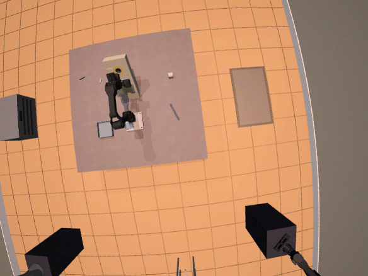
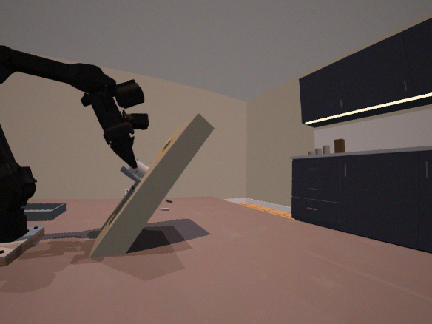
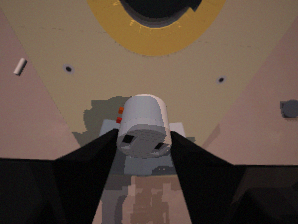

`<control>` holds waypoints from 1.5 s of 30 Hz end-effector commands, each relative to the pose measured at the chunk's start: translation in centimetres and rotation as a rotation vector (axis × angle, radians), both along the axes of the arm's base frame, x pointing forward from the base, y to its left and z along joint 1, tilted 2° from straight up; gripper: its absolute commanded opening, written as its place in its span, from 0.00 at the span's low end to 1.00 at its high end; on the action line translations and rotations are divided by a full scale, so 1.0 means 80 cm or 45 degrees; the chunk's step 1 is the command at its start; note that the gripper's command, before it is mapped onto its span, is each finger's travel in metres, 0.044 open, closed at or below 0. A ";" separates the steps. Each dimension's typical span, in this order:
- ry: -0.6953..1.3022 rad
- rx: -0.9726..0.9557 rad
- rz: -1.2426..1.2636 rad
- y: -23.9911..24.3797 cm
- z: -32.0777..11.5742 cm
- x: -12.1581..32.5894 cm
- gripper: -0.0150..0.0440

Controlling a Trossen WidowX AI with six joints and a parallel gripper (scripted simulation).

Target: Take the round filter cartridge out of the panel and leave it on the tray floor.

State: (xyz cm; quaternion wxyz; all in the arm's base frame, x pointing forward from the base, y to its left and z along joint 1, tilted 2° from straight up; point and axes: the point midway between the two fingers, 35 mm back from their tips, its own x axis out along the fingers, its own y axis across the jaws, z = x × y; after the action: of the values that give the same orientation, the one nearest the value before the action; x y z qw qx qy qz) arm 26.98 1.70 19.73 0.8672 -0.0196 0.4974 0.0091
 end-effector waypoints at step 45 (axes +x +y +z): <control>0.008 0.007 -0.002 0.064 0.114 -0.026 0.25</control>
State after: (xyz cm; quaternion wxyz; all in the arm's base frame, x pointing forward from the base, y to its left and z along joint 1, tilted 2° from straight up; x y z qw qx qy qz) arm 24.83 6.07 28.84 0.8638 -0.0190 0.5034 0.0120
